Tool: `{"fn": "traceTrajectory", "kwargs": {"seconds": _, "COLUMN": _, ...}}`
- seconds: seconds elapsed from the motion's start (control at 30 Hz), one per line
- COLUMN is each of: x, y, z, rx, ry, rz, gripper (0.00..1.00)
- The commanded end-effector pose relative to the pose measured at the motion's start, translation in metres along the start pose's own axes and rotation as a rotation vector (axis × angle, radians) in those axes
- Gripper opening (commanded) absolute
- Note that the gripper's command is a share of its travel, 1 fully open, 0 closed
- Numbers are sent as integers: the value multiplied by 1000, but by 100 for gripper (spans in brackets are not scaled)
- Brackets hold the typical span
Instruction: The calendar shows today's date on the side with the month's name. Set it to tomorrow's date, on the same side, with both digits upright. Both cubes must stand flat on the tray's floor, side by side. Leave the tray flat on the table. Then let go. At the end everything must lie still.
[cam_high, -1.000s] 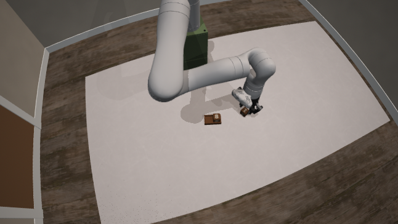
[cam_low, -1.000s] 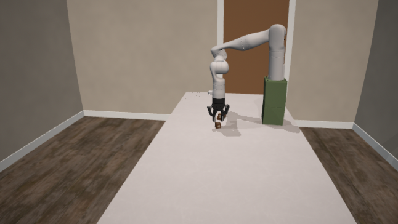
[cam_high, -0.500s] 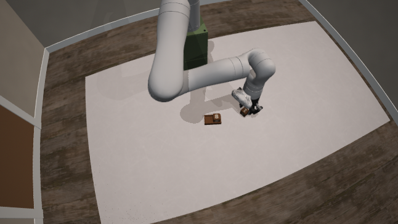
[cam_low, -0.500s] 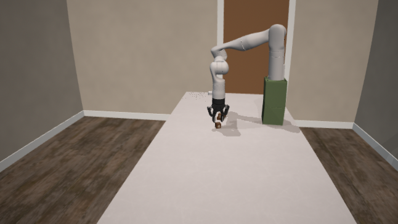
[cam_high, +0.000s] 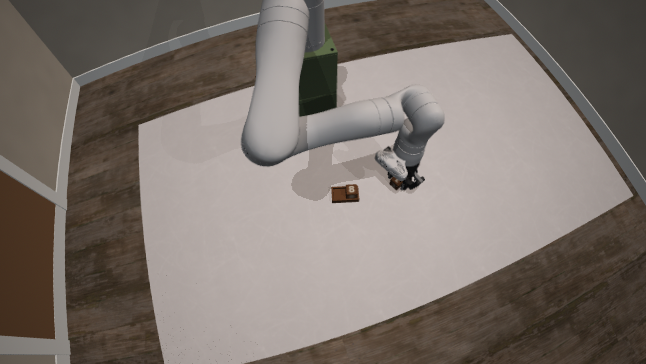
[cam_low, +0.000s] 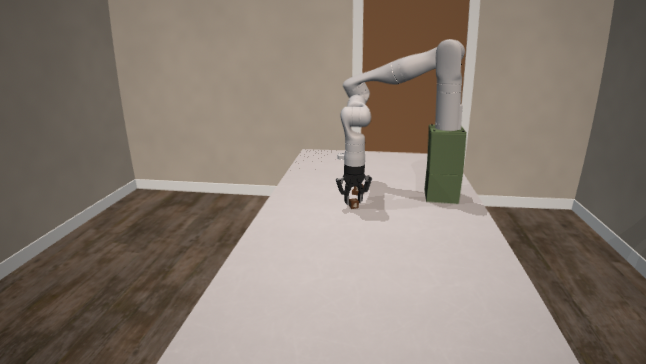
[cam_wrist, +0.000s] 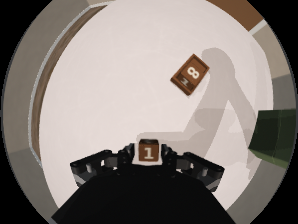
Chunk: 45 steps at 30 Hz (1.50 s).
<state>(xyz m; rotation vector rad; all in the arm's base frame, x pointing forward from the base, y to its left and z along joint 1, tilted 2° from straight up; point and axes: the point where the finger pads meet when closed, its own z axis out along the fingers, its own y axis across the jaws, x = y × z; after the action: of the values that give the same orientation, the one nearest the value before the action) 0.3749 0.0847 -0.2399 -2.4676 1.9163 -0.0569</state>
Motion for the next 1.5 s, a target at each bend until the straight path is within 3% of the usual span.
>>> {"fn": "traceTrajectory", "kwargs": {"seconds": 0.0, "x": -1, "y": 1, "z": 2, "rx": -2, "ry": -2, "rz": 2, "gripper": 46}}
{"fn": "traceTrajectory", "kwargs": {"seconds": 1.4, "x": -1, "y": 1, "z": 5, "rx": -2, "ry": -2, "rz": 2, "gripper": 46}}
{"fn": "traceTrajectory", "kwargs": {"seconds": 1.43, "x": -1, "y": 1, "z": 5, "rx": -2, "ry": -2, "rz": 2, "gripper": 26}}
{"fn": "traceTrajectory", "kwargs": {"seconds": 1.47, "x": -1, "y": 1, "z": 5, "rx": -2, "ry": -2, "rz": 2, "gripper": 26}}
